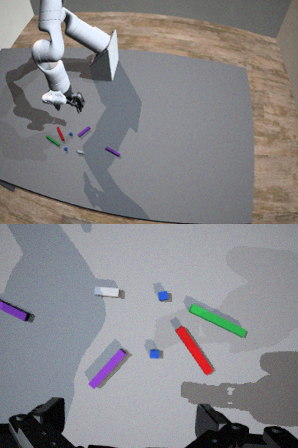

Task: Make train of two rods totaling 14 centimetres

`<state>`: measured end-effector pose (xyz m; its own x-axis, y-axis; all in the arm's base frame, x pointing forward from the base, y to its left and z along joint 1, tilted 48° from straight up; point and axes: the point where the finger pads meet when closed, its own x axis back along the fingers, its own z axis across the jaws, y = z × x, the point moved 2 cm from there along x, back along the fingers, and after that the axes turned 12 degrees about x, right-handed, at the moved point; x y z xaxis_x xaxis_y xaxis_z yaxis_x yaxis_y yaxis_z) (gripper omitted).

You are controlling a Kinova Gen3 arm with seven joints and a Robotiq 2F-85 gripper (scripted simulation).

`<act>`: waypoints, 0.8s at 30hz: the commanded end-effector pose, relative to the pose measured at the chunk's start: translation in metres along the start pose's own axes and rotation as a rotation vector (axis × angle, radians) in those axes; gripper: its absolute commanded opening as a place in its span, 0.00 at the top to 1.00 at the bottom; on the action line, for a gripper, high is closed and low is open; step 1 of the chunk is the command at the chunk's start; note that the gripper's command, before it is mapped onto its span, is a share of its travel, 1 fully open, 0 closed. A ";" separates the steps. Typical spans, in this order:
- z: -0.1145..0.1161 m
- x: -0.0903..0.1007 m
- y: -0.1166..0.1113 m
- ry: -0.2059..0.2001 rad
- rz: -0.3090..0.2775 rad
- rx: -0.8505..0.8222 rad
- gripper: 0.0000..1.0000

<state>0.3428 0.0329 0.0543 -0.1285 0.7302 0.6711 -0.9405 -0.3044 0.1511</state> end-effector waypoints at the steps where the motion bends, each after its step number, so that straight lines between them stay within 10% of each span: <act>1: 0.001 0.001 0.002 0.004 0.004 -0.012 0.00; 24: 0.002 0.001 0.003 0.006 0.006 -0.034 0.00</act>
<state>0.3401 0.0309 0.0570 -0.1347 0.7331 0.6666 -0.9501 -0.2865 0.1232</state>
